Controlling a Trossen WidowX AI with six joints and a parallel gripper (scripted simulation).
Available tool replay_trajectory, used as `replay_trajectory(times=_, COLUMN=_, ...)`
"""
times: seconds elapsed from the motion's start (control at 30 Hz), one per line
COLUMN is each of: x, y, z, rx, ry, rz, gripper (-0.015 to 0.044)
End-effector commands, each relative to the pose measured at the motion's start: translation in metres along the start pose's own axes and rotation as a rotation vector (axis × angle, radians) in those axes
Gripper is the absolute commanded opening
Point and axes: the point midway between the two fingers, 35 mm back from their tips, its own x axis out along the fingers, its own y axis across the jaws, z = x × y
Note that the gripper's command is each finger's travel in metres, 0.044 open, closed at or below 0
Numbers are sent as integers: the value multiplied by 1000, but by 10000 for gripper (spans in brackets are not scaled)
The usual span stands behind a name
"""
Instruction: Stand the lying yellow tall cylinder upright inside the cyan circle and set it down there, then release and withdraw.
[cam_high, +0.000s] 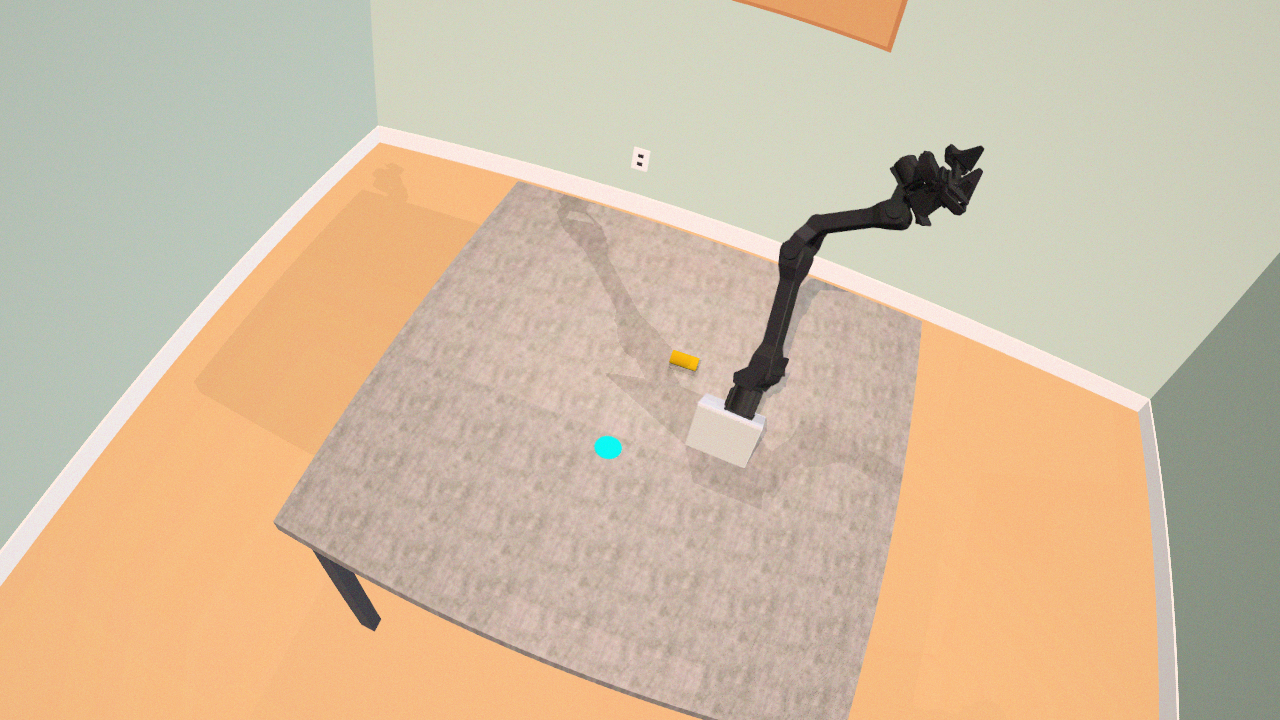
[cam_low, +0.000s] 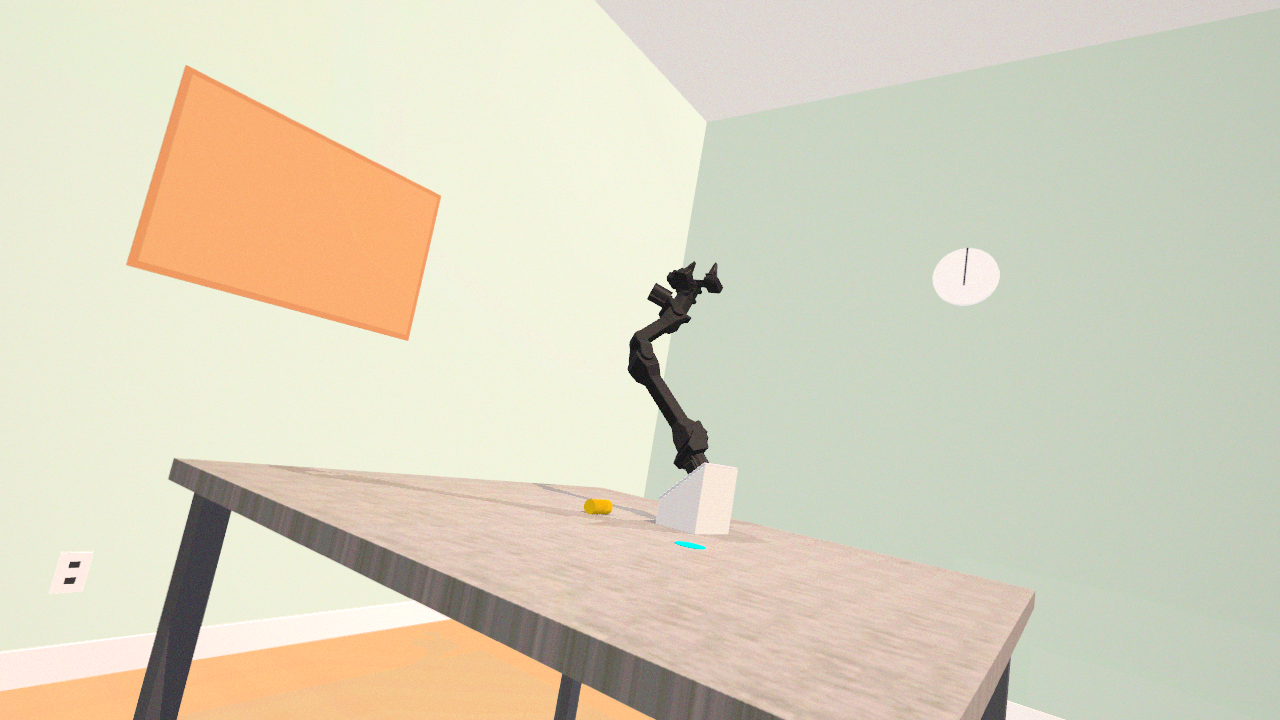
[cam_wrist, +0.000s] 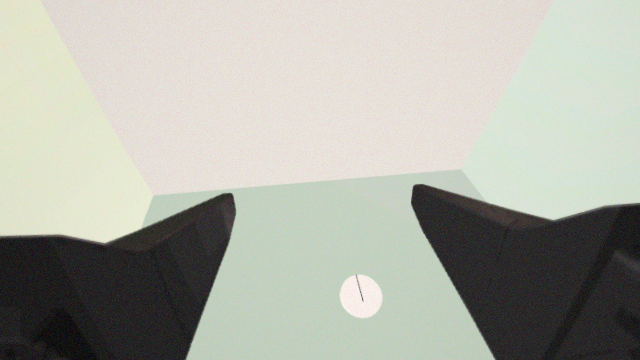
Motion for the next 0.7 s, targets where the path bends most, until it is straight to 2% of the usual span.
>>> replay_trajectory(times=0.0, x=0, y=-1, z=0, rx=-5, ry=-1, rz=-3, gripper=374)
replay_trajectory(times=0.1, x=5, y=-19, z=8, rx=-72, ry=-18, rz=-43, gripper=309)
replay_trajectory(times=0.67, x=11, y=-151, z=89, rx=-517, ry=-129, rz=-397, gripper=309)
